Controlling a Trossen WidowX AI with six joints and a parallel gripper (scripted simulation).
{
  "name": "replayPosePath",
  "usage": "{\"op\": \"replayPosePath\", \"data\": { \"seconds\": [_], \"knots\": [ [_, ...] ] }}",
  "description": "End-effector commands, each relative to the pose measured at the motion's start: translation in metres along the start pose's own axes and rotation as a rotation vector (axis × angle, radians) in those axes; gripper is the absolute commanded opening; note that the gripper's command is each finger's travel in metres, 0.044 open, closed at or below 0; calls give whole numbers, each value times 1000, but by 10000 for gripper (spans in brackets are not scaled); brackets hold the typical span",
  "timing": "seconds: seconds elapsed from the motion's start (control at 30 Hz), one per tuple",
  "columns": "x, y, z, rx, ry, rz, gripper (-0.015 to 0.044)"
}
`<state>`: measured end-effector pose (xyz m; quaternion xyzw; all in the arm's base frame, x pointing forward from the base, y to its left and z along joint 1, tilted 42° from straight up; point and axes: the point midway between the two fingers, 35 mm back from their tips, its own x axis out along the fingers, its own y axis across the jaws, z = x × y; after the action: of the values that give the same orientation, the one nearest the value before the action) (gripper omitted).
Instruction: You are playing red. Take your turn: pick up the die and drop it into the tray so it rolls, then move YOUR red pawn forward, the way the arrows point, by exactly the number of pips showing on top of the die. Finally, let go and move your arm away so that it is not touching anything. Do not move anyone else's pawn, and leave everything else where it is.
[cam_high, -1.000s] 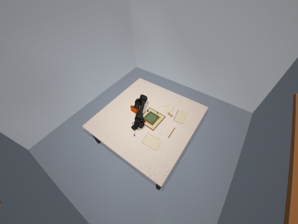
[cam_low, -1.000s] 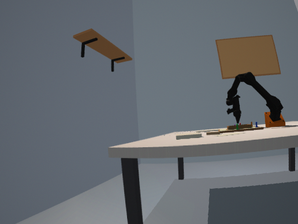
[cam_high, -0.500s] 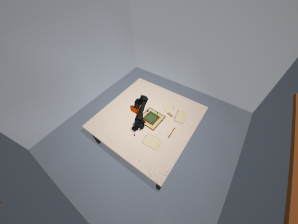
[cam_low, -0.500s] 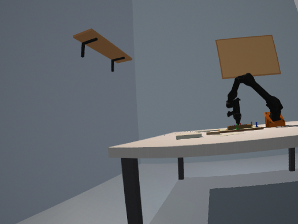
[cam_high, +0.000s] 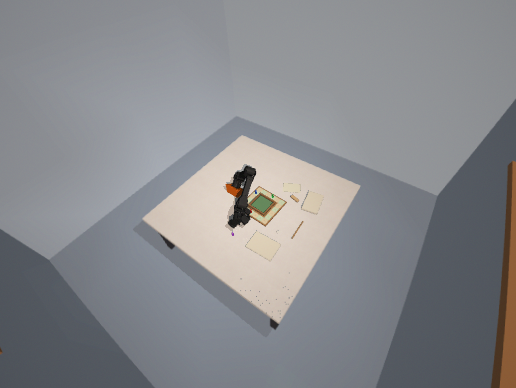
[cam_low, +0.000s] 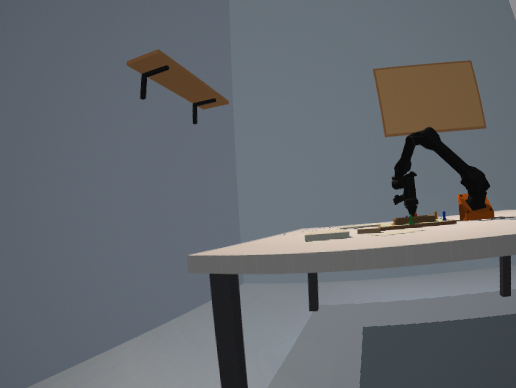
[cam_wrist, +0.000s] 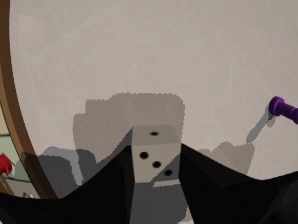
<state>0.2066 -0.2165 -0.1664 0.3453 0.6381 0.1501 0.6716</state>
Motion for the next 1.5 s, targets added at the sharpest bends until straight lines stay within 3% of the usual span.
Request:
{"op": "replayPosePath", "data": {
  "seconds": [0.0, 0.1, 1.03, 1.47],
  "knots": [
    [1, 0, 0, 2, -3, 0, 58],
    [0, -1, 1, 4, -6, -3, 0],
    [-120, -10, 8, 4, -2, -5, 0],
    [-124, 30, 21, 228, -4, -11, 0]
  ]
}}
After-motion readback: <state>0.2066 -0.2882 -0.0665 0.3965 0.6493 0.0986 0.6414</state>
